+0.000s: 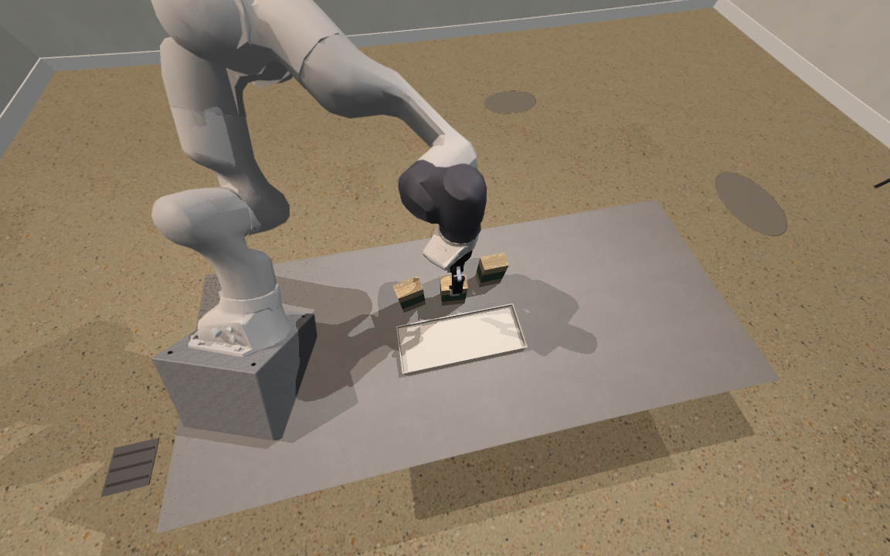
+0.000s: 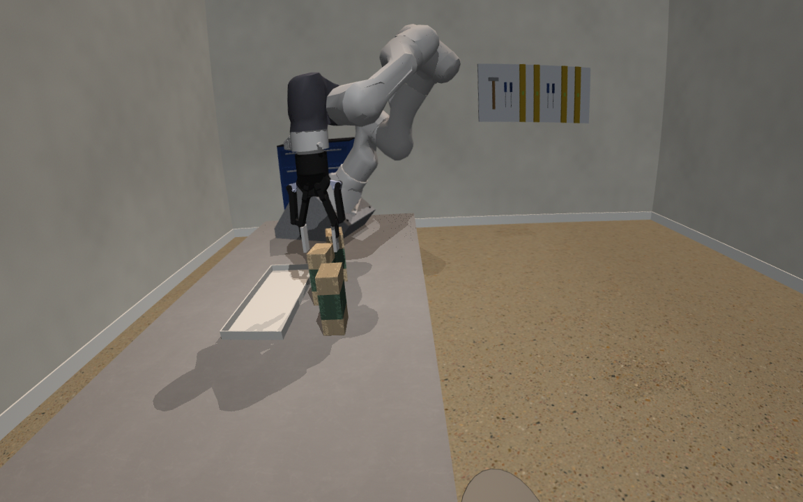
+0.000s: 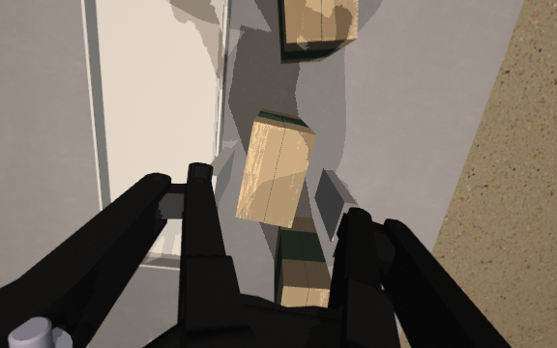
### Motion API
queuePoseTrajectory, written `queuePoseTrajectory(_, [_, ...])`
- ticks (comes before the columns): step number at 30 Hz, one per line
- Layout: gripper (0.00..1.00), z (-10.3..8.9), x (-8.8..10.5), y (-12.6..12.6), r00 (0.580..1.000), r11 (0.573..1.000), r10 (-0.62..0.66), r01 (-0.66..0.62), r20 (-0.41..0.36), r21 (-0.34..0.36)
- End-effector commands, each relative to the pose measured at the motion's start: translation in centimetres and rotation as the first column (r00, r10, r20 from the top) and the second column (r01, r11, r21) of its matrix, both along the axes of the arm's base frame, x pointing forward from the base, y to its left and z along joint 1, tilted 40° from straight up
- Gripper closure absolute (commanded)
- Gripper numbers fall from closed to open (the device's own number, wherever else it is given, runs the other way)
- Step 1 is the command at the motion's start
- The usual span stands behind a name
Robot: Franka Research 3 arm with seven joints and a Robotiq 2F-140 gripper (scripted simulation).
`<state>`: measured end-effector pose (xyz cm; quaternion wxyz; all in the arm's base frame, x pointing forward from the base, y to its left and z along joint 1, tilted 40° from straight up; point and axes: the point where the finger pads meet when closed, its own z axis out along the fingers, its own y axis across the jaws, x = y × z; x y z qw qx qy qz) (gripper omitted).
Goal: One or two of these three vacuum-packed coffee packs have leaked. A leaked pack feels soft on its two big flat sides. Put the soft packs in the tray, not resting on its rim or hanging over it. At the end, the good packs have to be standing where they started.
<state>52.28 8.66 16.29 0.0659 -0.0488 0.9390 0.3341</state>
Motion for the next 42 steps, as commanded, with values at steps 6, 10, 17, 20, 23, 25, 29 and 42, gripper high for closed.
queuePoseTrajectory(6, [0.47, -1.8, 0.4, 1.4, 1.0, 1.0, -0.004, 0.004, 0.005, -0.001])
queuePoseTrajectory(10, [0.47, -2.1, 0.4, 1.7, 1.0, 1.0, -0.004, 0.004, 0.005, -0.001])
queuePoseTrajectory(17, [0.47, -3.1, 0.5, 2.5, 1.0, 1.0, -0.004, 0.004, 0.005, -0.001])
queuePoseTrajectory(20, [0.47, -3.4, 0.6, 2.7, 1.0, 1.0, -0.004, 0.004, 0.005, -0.001])
queuePoseTrajectory(23, [0.47, -3.6, 0.6, 2.8, 1.0, 1.0, -0.004, 0.004, 0.005, -0.001])
queuePoseTrajectory(25, [0.47, -3.6, 0.6, 2.8, 1.0, 1.0, -0.004, 0.004, 0.005, -0.001])
queuePoseTrajectory(29, [0.47, -3.6, 0.6, 2.9, 1.0, 1.0, -0.004, 0.004, 0.005, -0.001])
queuePoseTrajectory(42, [0.47, -3.7, 0.6, 2.9, 1.0, 1.0, -0.004, 0.004, 0.005, -0.001])
